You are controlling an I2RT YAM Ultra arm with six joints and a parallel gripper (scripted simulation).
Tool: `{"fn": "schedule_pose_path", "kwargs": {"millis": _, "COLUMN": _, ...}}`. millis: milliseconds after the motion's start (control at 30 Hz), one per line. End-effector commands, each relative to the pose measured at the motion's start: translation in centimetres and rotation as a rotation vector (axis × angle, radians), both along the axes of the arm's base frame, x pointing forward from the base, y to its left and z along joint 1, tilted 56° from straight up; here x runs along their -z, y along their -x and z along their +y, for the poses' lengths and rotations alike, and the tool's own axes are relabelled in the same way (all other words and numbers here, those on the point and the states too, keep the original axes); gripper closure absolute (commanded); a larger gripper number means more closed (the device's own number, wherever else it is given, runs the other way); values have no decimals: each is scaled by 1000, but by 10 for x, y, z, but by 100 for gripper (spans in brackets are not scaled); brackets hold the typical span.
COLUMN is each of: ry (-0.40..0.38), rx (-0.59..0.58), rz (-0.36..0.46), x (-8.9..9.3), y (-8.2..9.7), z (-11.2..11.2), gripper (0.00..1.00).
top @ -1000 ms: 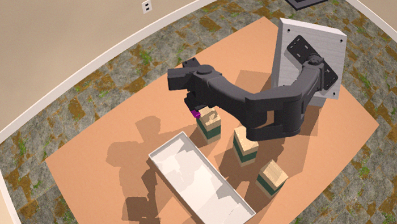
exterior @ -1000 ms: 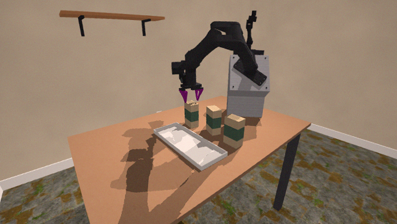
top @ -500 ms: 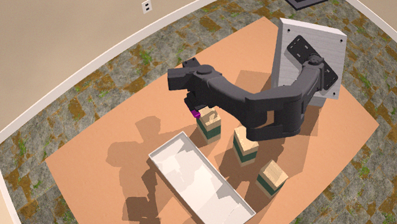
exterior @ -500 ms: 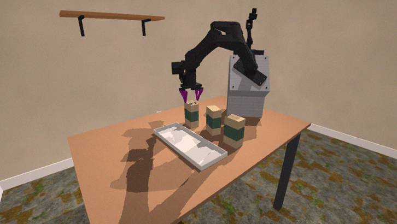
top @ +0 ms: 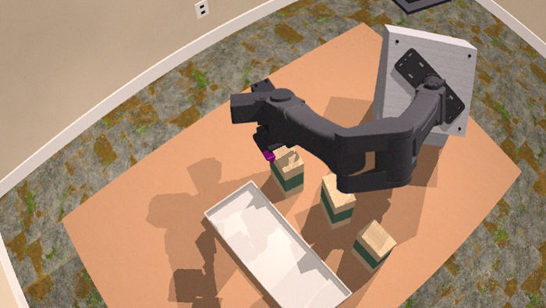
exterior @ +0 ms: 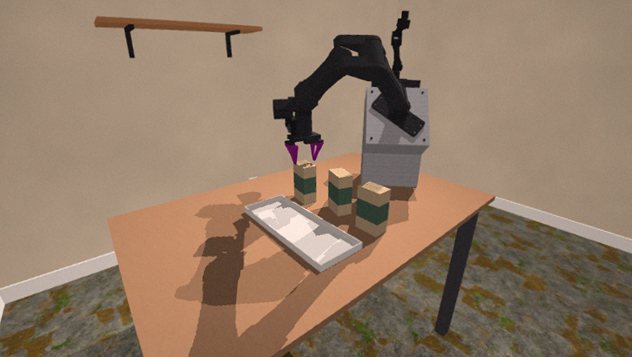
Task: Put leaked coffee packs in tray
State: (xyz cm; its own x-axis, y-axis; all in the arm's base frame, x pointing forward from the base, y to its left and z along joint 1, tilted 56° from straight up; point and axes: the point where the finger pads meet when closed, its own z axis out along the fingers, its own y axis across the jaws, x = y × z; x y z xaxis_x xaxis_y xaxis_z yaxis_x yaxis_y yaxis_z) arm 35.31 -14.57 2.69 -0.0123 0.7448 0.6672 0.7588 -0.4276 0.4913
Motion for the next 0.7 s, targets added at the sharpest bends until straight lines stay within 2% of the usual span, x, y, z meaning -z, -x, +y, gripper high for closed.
{"fn": "schedule_pose_path", "kwargs": {"millis": 0, "ry": -8, "rx": 19, "rz": 25, "x": 14, "y": 2, "z": 1, "gripper": 21}}
{"fn": "schedule_pose_path", "kwargs": {"millis": 467, "ry": -7, "rx": 15, "rz": 25, "x": 30, "y": -16, "z": 16, "gripper": 21}}
{"fn": "schedule_pose_path", "kwargs": {"millis": 667, "ry": -7, "rx": 25, "rz": 26, "x": 33, "y": -18, "z": 15, "gripper": 21}}
